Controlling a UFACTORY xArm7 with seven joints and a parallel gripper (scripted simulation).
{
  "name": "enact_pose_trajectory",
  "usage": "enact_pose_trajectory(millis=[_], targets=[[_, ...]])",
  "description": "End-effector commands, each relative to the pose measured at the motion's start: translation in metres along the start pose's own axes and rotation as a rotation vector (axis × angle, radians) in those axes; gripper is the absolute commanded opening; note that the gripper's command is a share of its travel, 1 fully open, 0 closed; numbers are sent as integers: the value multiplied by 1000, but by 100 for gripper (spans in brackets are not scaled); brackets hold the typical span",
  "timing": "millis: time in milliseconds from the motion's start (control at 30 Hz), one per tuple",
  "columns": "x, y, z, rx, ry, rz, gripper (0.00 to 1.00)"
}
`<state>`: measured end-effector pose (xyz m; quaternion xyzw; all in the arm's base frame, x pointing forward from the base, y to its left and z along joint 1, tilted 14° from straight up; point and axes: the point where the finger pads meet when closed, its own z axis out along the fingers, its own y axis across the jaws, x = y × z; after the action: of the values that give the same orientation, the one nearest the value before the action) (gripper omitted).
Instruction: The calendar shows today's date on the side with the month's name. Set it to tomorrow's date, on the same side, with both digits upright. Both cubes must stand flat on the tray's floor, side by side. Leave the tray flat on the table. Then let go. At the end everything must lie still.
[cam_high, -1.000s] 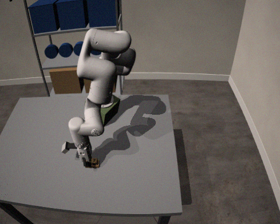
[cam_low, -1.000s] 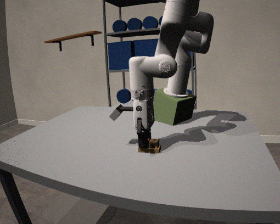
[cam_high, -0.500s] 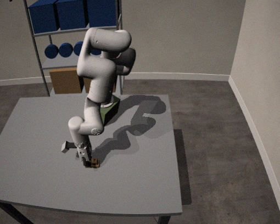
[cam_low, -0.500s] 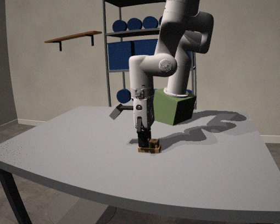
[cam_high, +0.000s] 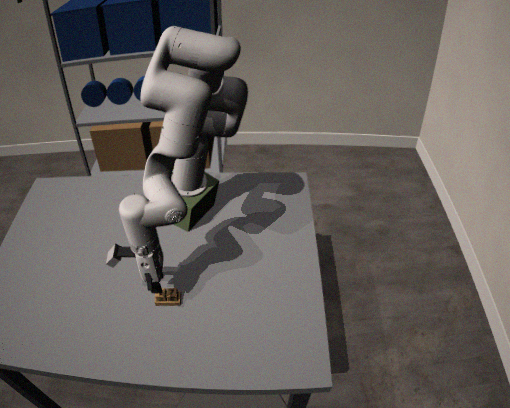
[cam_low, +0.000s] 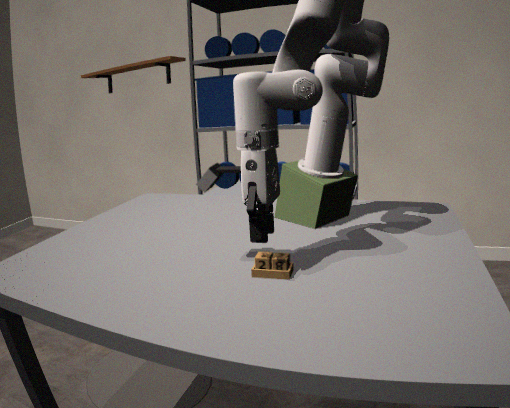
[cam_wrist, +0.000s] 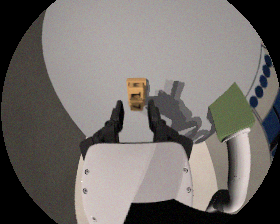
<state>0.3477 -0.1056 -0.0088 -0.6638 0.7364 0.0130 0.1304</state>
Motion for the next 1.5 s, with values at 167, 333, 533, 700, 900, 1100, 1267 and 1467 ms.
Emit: enact_pose_trajectory(millis=[167,333,533,700,900,1100,1267,1467], targets=[[0,-1,-35,-13,3,2,47],[0,-1,-35,-13,3,2,47],[0,-1,-35,-13,3,2,100],[0,-1,-35,-13,3,2,100],[0,-1,-35,-13,3,2,100],[0,-1,-36,-13,3,2,100],[0,-1,-42,-13,3,2,100],[0,-2,-53,-13,3,2,100]])
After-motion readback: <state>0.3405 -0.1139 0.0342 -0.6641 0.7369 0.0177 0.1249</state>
